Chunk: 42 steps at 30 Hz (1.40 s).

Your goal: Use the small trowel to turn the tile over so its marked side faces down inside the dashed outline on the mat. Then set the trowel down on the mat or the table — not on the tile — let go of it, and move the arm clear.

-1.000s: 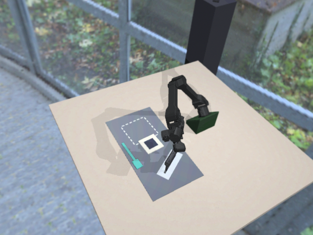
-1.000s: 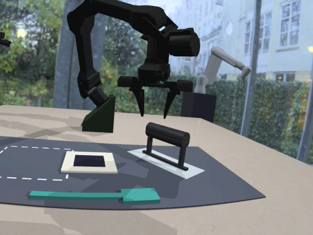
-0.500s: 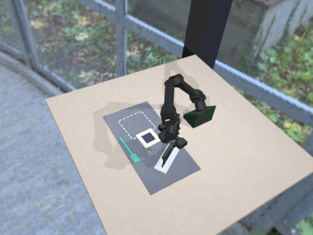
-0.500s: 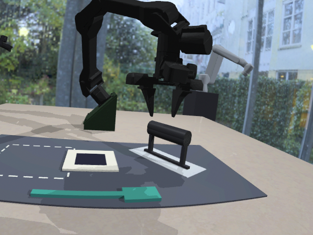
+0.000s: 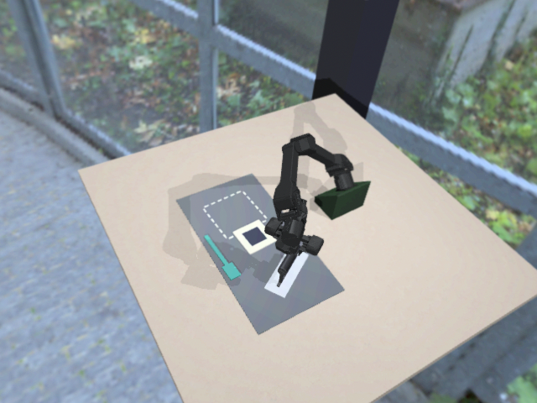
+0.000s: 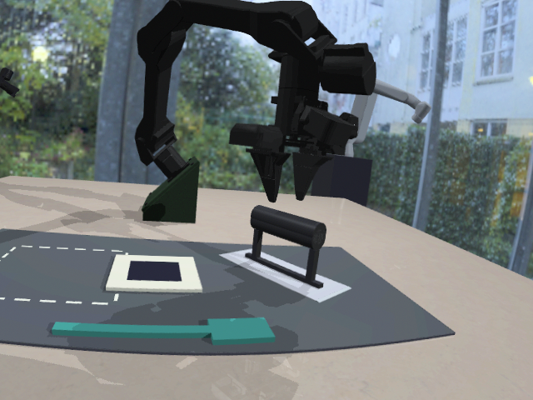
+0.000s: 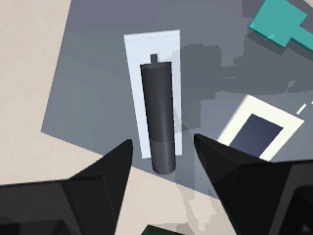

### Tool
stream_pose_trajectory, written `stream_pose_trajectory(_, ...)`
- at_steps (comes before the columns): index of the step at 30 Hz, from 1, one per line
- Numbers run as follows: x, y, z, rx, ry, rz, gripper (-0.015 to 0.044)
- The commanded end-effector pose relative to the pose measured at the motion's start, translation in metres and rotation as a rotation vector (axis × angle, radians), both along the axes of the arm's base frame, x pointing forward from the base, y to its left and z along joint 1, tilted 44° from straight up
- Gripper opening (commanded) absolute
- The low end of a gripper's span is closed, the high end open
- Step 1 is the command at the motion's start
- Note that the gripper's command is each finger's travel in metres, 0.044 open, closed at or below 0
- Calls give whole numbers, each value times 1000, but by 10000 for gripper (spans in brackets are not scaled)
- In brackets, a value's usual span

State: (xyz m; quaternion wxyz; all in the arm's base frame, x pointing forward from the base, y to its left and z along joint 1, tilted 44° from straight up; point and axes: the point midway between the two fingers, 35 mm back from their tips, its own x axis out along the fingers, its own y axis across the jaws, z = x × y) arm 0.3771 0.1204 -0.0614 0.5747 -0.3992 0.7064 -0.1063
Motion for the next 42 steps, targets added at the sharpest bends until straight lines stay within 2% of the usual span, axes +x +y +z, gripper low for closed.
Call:
stream_pose_trajectory(1, 3, 1, 1, 1, 14, 23, 270)
stream_pose_trajectory(32, 3, -30, -31, -1, 14, 23, 270)
stream_pose_trajectory(36, 3, -30, -31, -1, 14, 23, 165)
stream_pose_trajectory(42, 3, -30, -31, -1, 14, 23, 130)
